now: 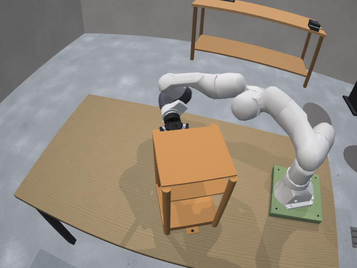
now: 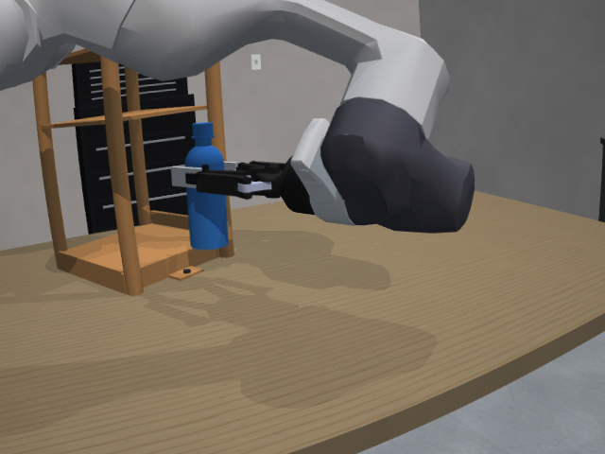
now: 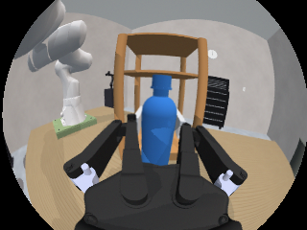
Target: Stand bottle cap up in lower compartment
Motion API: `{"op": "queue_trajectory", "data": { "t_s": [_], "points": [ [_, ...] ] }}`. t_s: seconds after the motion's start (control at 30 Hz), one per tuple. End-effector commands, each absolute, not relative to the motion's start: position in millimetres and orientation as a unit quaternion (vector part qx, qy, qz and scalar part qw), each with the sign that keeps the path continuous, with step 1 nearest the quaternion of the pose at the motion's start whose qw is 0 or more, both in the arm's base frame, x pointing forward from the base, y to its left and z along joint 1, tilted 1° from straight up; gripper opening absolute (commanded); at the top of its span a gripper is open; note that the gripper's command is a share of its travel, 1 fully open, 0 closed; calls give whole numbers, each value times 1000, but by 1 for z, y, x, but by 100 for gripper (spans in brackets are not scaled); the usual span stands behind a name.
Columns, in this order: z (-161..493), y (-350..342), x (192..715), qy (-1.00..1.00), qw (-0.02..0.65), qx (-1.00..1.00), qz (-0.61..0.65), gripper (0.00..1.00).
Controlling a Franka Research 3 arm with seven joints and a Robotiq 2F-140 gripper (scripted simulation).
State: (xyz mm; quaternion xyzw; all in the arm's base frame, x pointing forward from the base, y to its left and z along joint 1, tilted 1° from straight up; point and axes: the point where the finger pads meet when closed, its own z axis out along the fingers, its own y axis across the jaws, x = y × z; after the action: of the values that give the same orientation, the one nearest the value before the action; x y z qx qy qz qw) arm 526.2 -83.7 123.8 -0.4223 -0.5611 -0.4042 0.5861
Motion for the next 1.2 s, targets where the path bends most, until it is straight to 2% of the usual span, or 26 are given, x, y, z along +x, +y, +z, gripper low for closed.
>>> {"op": "queue_trajectory", "data": {
  "t_s": [0.0, 1.17],
  "points": [
    [122, -80, 527, -569, 574, -419, -414, 0],
    [122, 15, 497, -569, 574, -419, -414, 0]
  ]
}}
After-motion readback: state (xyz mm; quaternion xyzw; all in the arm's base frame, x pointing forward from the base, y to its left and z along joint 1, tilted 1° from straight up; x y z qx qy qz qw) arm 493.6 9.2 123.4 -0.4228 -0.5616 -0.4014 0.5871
